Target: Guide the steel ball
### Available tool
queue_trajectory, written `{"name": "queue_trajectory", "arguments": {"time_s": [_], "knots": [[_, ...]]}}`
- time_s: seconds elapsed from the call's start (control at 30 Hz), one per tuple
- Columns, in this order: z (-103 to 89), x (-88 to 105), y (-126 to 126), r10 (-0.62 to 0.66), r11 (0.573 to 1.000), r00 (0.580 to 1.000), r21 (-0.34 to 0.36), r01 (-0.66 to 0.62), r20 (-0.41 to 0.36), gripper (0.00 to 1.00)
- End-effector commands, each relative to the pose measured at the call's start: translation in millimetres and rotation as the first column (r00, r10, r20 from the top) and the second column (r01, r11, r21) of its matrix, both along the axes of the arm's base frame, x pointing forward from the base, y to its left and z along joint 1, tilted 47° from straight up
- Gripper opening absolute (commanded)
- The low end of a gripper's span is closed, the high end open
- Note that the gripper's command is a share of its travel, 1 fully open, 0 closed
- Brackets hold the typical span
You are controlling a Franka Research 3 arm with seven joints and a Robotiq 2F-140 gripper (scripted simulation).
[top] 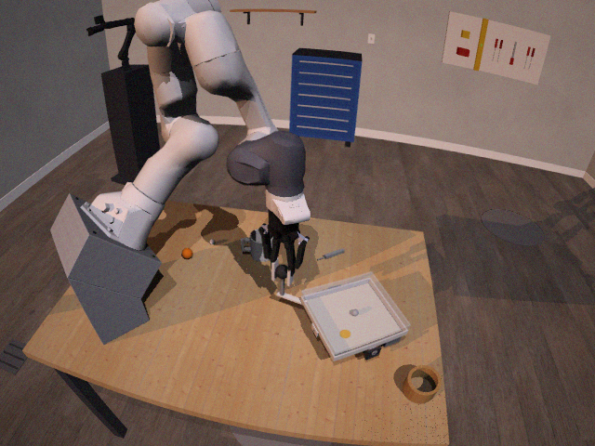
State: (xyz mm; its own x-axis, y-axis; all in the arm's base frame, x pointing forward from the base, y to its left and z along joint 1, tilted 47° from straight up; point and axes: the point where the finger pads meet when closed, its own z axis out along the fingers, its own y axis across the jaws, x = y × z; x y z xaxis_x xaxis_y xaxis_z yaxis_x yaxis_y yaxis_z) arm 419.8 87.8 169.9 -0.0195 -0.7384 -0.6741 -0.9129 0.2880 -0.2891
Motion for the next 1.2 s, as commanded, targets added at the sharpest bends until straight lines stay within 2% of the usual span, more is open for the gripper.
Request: {"name": "queue_trajectory", "arguments": {"time_s": [0.0, 1.17], "knots": [[0.4, -0.2, 1.2, -0.003, 1.000, 1.000, 0.002, 0.003, -0.002, 0.00], [-3.1, -0.3, -2.3, -0.003, 1.000, 1.000, 0.002, 0.003, -0.002, 0.00]]}}
